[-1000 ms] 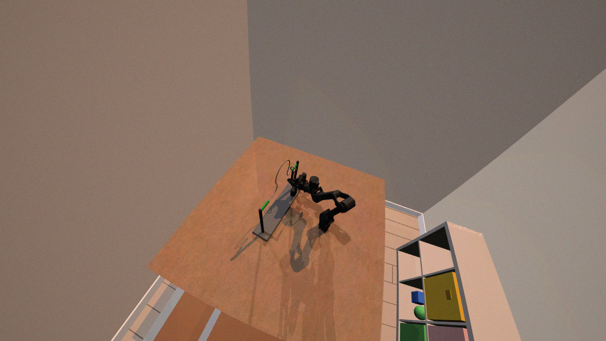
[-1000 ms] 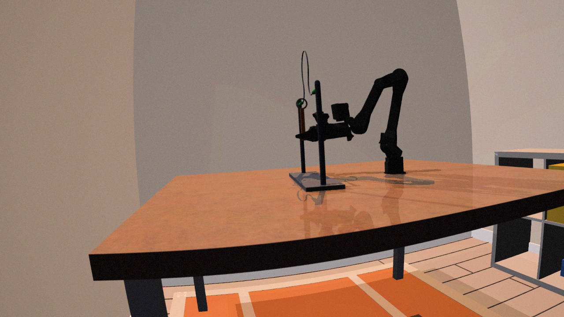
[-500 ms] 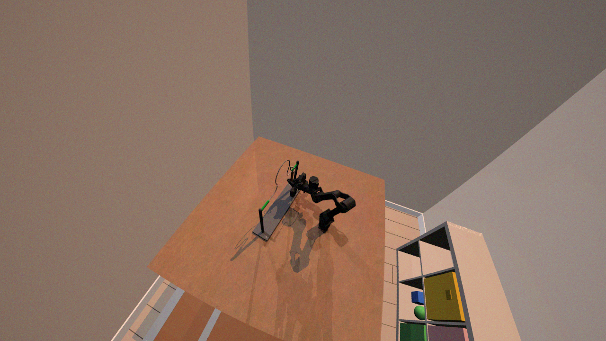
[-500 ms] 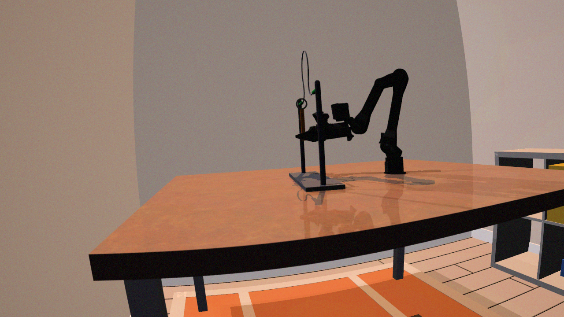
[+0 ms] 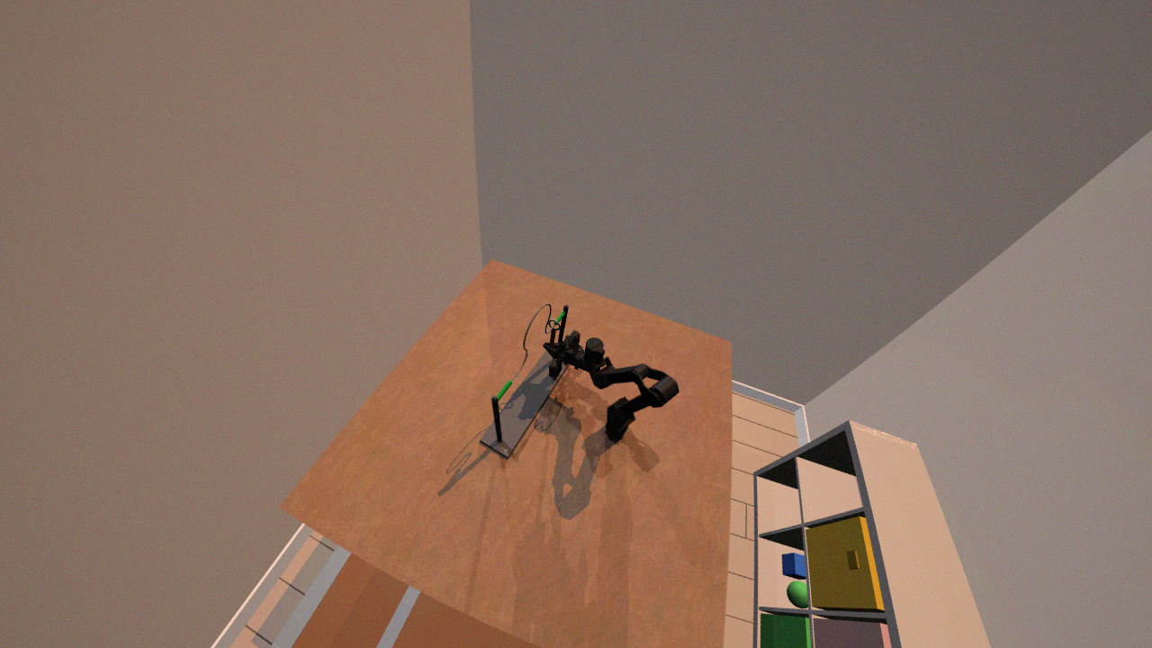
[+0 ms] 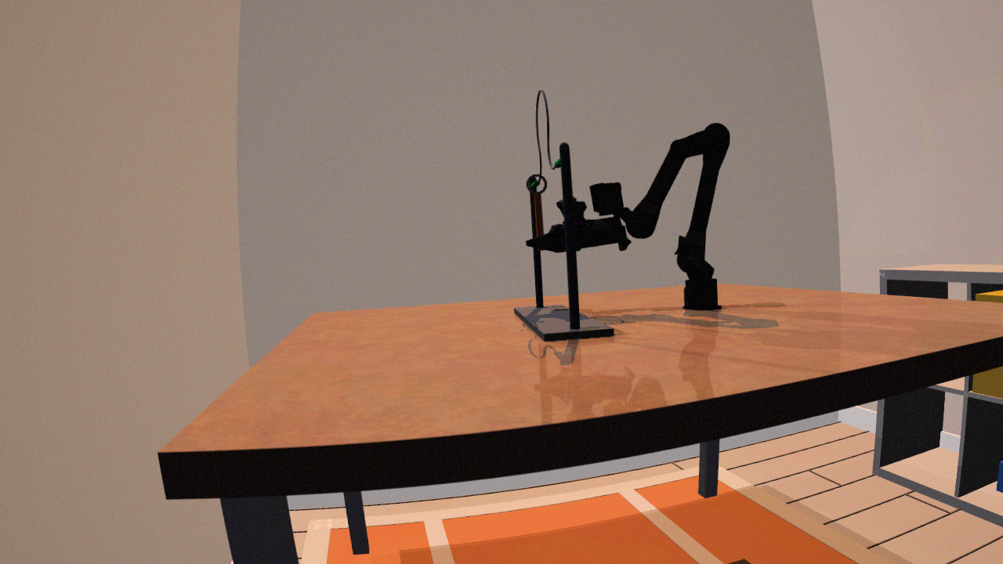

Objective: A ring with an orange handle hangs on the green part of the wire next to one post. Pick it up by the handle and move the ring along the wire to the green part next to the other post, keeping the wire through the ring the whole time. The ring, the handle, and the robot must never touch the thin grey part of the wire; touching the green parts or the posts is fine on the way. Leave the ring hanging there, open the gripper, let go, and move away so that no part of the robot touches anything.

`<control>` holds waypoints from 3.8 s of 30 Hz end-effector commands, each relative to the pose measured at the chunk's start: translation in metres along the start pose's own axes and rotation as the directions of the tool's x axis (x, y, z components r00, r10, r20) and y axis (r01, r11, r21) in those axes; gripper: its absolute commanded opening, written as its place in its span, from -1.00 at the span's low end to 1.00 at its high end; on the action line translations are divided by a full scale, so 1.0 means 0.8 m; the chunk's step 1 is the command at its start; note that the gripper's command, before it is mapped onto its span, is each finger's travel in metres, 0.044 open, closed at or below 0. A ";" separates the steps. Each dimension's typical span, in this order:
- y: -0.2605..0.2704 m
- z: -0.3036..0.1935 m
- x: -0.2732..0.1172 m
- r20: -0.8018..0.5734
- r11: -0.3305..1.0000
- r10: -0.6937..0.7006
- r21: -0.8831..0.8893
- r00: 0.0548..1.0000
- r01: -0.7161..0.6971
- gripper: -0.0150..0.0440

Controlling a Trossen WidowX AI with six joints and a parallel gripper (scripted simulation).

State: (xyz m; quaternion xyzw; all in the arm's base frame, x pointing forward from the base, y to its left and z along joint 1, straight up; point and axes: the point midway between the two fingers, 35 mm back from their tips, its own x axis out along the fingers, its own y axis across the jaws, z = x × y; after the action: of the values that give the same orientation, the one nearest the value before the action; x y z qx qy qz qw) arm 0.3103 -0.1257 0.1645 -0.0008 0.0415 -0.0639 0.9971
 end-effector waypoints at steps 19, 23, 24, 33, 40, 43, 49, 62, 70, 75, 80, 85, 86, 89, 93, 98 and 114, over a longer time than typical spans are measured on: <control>0.038 0.005 -0.001 0.011 0.997 0.007 0.076 1.000 -0.008 -1.00; 0.047 0.005 -0.001 0.012 0.994 0.011 0.112 1.000 -0.012 -1.00; 0.050 0.005 -0.001 0.013 0.992 0.012 0.123 1.000 -0.014 -1.00; 0.083 0.011 -0.001 0.018 0.963 0.026 0.267 1.000 -0.030 -1.00; 0.110 0.021 -0.001 0.025 0.919 0.037 0.392 0.999 -0.043 -1.00; 0.123 0.027 -0.002 0.028 0.889 0.042 0.456 0.999 -0.050 -1.00; 0.143 0.039 -0.009 -0.002 0.829 0.077 0.555 0.997 -0.063 -1.00; 0.183 0.080 -0.045 -0.103 0.625 0.258 0.776 0.961 -0.085 -1.00; 0.197 0.112 -0.067 -0.116 0.468 0.394 0.879 0.912 -0.091 -1.00; 0.201 0.131 -0.079 -0.103 0.372 0.474 0.924 0.875 -0.093 -1.00; 0.203 0.147 -0.088 -0.078 0.287 0.532 0.953 0.843 -0.093 -1.00; 0.206 0.161 -0.090 -0.038 0.208 0.546 0.974 0.837 -0.092 -1.00; 0.207 0.164 -0.090 -0.029 0.192 0.548 0.977 0.836 -0.092 -1.00; 0.208 0.172 -0.091 -0.006 0.149 0.552 0.985 0.834 -0.091 -1.00; 0.210 0.184 -0.092 0.028 0.084 0.556 0.992 0.831 -0.089 -1.00; 0.210 0.200 -0.094 0.073 -0.001 0.558 0.996 0.827 -0.087 -1.00; 0.201 0.255 -0.099 0.220 -0.284 0.541 0.956 0.812 -0.070 -1.00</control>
State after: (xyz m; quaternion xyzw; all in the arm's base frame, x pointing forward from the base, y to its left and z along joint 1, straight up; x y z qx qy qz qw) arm 0.2689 0.0443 0.3663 0.7646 0.1338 0.1898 0.6013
